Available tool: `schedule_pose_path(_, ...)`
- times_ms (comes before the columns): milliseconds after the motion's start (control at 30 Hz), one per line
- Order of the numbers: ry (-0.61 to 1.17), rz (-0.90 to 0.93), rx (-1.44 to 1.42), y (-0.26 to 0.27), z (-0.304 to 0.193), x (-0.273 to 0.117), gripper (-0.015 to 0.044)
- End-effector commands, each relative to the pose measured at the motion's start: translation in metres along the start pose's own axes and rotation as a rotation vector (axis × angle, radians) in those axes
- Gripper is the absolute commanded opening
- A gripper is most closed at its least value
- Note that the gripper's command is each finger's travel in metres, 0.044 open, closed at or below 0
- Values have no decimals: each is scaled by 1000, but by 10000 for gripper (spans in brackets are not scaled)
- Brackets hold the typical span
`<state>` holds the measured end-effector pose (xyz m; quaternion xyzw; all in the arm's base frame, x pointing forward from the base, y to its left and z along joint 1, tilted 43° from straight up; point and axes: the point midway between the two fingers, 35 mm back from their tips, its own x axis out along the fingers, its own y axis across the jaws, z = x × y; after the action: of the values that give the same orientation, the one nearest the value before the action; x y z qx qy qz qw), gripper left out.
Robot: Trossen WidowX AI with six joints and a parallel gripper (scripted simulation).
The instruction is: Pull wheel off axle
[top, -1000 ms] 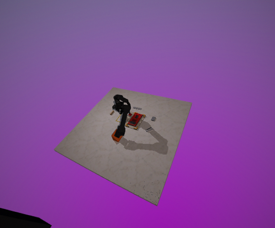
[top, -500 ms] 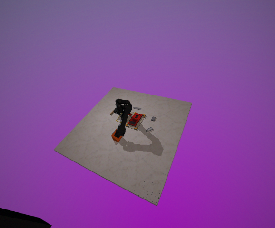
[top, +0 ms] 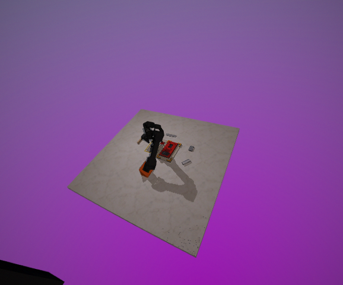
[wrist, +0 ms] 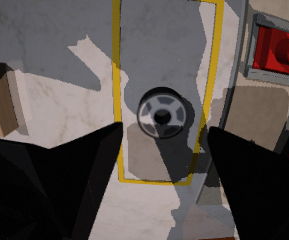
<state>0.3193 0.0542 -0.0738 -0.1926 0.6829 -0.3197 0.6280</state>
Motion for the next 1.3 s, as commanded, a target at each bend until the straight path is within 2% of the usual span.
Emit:
schedule_pose_path(0, -17, 12, 4, 2, 0, -32, 300)
schedule_pose_path(67, -17, 12, 4, 2, 0, -34, 300)
schedule_pose_path(133, -22, 13, 0, 0, -6, -32, 352)
schedule_pose_path(233, -17, 15, -1, -13, -40, -56, 431)
schedule_pose_path(267, -16, 15, -2, -19, -52, -63, 440)
schedule_pose_path(400, -11, 12, -1, -33, -82, -78, 440)
schedule_pose_path(1267, -11, 12, -1, -33, -82, -78, 440)
